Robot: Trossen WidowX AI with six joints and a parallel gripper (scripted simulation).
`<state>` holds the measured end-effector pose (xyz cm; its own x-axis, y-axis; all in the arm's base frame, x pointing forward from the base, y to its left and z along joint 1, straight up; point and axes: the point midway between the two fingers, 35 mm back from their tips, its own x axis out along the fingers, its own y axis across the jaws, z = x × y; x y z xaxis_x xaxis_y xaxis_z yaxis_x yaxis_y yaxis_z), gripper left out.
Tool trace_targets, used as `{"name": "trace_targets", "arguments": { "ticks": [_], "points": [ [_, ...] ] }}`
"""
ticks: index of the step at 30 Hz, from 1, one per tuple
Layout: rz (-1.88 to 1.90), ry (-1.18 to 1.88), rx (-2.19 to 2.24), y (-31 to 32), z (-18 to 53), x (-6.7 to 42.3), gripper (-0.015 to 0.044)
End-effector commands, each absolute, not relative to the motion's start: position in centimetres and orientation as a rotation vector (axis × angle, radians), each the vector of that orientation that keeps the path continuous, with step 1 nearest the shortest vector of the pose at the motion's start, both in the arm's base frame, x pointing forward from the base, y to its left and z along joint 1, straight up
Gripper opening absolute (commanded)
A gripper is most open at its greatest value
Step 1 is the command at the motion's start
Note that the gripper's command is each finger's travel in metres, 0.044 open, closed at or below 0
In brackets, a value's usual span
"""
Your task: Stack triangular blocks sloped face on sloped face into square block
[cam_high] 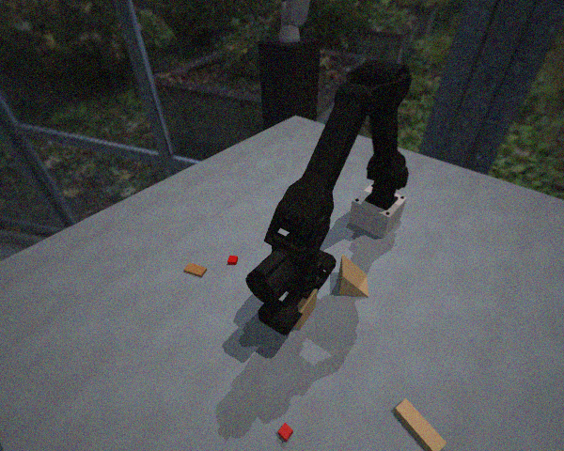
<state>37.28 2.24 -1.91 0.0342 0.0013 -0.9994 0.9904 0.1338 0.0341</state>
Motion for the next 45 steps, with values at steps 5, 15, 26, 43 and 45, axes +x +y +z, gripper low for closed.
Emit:
{"name": "trace_targets", "arguments": {
  "ticks": [5, 15, 26, 43, 45],
  "points": [
    [-1.085, 1.243, 1.126, 2.2, -1.9, 37.3, 0.0315],
    [-1.085, 1.243, 1.126, 2.2, -1.9, 37.3, 0.0440],
    [-1.085, 1.243, 1.126, 2.2, 4.1, 37.1, 0.0440],
    [-0.396, 1.482, 0.196, 4.1, 4.7, 37.1, 0.0440],
    [-0.251, 1.511, -0.005, 4.5, 4.9, 37.0, 0.0440]
  ]
}}
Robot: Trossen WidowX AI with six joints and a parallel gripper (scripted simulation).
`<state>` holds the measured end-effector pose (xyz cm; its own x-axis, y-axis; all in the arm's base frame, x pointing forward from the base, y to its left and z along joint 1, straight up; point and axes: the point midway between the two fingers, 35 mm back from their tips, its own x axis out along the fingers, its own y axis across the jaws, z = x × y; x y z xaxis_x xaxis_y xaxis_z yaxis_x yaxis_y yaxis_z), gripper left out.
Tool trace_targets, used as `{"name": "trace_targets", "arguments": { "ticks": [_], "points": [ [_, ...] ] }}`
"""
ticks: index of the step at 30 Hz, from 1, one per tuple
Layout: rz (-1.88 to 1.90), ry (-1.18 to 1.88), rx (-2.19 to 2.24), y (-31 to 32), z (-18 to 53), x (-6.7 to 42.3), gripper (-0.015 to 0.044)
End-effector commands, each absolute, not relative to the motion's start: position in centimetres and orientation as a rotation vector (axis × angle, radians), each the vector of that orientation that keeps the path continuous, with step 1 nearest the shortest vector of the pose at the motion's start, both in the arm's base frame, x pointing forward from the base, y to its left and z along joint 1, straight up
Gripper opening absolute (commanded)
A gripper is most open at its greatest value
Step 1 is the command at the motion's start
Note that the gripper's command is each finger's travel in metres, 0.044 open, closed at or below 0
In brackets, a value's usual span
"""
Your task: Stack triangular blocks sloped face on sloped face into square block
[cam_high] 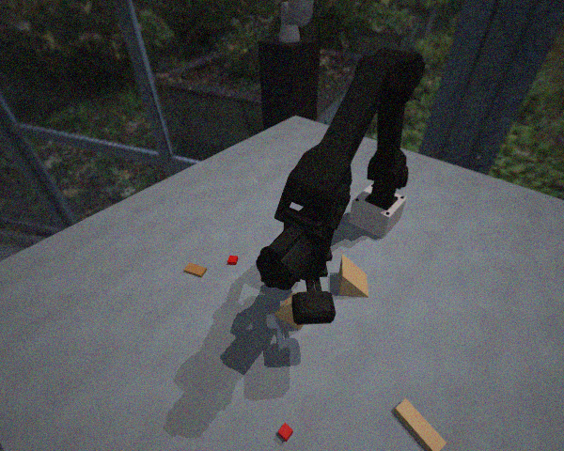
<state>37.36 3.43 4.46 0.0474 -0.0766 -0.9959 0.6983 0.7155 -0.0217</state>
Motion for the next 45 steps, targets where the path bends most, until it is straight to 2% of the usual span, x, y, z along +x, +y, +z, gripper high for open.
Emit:
{"name": "trace_targets", "arguments": {
  "ticks": [1, 6, 25, 45],
  "points": [
    [-0.178, 1.522, -0.106, 4.7, 5.0, 37.0, 0.0440],
    [0.175, 1.545, -0.592, 5.6, 5.5, 36.7, 0.0440],
    [1.004, 1.407, -1.619, 7.7, 6.9, 36.2, 0.0440],
    [1.021, 1.402, -1.637, 7.7, 6.9, 36.2, 0.0440]
  ]
}}
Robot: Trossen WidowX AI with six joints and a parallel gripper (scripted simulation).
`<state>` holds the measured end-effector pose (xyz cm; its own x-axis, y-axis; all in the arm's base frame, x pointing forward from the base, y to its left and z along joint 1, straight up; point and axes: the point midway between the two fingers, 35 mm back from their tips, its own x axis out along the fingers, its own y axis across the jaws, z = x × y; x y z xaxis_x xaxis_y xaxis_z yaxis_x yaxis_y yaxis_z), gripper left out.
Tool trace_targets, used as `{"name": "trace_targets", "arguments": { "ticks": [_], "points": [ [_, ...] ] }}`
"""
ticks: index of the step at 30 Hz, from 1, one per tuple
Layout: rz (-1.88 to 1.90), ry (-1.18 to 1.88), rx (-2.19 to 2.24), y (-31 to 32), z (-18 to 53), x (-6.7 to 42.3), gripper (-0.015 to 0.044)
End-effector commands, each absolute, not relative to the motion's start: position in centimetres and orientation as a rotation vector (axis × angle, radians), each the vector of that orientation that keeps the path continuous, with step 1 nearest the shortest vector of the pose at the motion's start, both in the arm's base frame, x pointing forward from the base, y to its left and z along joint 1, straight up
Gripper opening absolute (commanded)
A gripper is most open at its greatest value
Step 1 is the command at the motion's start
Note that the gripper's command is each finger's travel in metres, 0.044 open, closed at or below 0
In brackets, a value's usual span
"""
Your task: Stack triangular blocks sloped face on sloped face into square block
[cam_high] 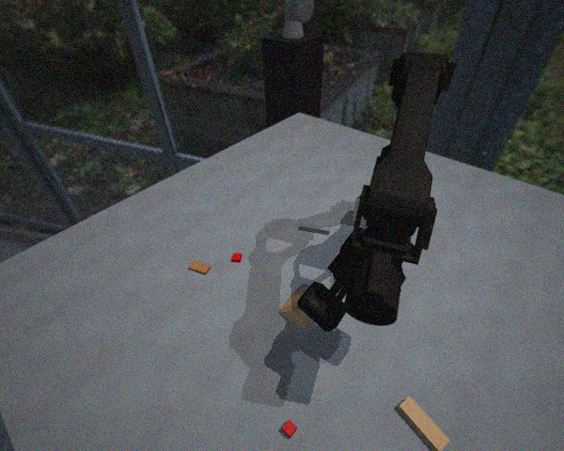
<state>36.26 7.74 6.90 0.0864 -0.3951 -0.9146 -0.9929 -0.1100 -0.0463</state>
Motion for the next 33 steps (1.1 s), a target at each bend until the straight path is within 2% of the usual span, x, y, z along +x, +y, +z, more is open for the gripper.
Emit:
{"name": "trace_targets", "arguments": {
  "ticks": [1, 33],
  "points": [
    [1.020, 1.402, -1.637, 7.7, 6.9, 36.2, 0.0440],
    [1.016, 1.404, -1.635, 5.8, 2.3, 37.0, 0.0440]
  ]
}}
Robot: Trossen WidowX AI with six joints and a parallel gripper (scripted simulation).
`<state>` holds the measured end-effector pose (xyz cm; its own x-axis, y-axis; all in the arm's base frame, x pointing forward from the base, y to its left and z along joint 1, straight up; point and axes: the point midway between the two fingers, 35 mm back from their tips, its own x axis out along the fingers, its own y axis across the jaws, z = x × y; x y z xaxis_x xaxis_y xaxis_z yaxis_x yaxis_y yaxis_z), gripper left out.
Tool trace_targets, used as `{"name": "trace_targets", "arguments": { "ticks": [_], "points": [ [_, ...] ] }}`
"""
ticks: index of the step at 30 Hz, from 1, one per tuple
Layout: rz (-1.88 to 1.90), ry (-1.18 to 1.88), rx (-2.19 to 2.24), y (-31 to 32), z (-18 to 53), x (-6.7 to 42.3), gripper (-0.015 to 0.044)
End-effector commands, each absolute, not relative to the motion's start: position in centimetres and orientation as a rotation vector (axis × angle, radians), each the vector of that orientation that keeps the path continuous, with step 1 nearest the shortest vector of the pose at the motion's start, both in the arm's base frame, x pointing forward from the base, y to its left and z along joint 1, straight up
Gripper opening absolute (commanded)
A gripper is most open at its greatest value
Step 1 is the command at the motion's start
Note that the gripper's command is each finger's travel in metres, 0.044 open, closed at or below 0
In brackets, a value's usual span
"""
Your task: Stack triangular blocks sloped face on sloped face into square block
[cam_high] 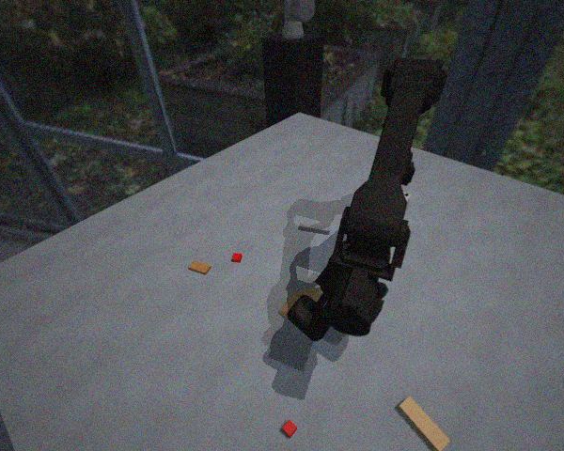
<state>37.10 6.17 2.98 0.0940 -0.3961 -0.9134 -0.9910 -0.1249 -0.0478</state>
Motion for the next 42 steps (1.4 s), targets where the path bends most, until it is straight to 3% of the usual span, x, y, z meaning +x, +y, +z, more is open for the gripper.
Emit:
{"name": "trace_targets", "arguments": {
  "ticks": [1, 33, 38, 42],
  "points": [
    [1.016, 1.403, -1.634, 5.7, 2.1, 37.0, 0.0440],
    [1.018, 1.405, -1.640, 3.6, -2.2, 37.1, 0.0440],
    [1.018, 1.405, -1.640, 3.6, -2.2, 37.1, 0.0309],
    [1.018, 1.405, -1.640, 3.6, -2.2, 37.1, 0.0282]
  ]
}}
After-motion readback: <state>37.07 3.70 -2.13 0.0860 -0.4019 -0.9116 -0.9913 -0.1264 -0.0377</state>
